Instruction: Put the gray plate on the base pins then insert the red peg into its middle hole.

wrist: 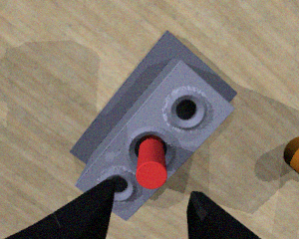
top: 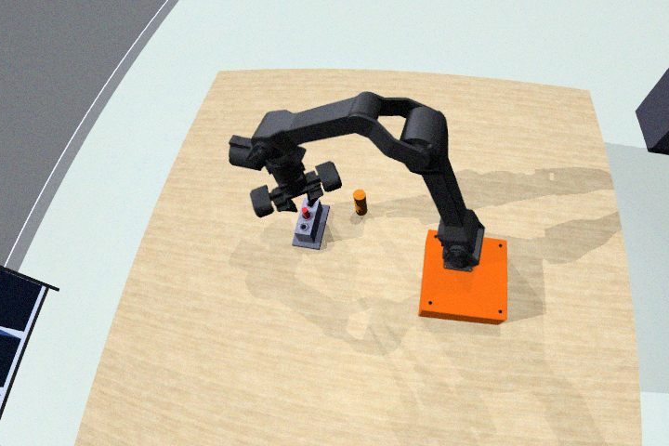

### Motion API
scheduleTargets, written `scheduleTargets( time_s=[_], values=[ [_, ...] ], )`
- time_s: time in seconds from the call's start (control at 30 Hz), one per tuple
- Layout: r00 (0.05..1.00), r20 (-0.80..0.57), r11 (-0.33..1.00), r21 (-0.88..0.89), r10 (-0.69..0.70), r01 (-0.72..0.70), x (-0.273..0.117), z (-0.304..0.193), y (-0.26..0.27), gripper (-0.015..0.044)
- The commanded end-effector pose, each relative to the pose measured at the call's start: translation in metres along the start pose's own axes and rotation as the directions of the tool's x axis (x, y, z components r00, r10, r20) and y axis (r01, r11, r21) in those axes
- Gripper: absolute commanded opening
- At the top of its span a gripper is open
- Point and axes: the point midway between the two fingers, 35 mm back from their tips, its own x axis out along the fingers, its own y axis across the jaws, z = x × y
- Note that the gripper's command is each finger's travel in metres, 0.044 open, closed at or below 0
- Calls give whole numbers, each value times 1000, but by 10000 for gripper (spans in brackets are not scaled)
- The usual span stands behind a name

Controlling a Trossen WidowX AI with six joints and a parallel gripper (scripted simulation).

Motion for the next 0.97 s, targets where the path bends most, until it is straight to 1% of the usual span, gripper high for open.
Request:
scheduleTargets(
  time_s=[0.0,0.93],
  values=[
    [1000,7,1000,4,2,-2,-4,0,0,150],
    [1000,7,1000,4,2,-3,-10,-5,1,150]
  ],
)
